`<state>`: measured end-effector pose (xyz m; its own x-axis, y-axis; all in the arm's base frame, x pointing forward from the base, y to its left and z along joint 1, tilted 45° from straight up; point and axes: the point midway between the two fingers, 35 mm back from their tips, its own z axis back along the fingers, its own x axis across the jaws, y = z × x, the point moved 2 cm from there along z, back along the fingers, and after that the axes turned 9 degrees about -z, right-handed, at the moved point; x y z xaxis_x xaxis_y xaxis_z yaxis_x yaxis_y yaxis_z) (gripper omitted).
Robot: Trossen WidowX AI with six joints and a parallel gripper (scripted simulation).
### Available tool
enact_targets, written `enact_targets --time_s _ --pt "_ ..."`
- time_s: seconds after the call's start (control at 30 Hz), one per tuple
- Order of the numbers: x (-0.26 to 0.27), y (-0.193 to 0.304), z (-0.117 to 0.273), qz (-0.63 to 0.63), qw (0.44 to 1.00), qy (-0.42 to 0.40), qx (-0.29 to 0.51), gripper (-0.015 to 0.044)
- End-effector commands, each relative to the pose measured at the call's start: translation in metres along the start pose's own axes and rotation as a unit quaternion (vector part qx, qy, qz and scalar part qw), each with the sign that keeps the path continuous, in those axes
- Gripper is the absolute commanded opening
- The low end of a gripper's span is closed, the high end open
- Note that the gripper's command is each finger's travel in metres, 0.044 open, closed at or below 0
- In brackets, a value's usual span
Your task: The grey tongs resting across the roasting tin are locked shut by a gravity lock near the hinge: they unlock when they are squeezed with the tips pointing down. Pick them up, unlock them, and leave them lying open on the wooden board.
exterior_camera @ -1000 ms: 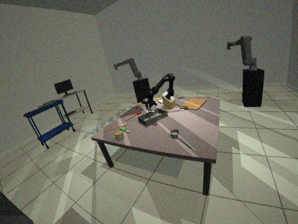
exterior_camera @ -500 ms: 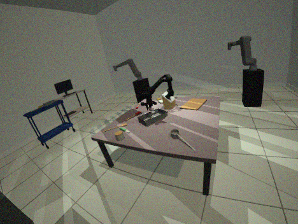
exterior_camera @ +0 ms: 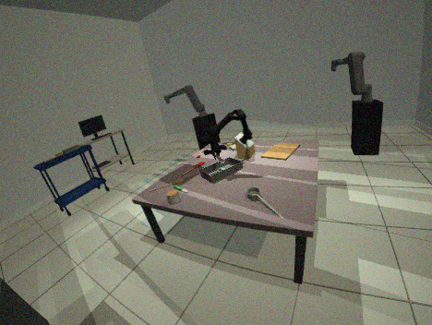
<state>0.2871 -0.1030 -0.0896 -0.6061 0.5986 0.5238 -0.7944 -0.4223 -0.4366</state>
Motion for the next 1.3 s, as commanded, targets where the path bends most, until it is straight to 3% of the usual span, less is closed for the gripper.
enact_targets --time_s 0.0,0.33,1.27 --pt "0.000 -0.002 0.003 0.003 1.000 -0.011 -0.004 -0.0150" --pt "0.005 -0.010 0.004 -0.008 1.000 -0.009 0.002 -0.0150" --pt "0.122 -0.142 0.026 -0.128 0.992 0.021 0.014 -0.0150"
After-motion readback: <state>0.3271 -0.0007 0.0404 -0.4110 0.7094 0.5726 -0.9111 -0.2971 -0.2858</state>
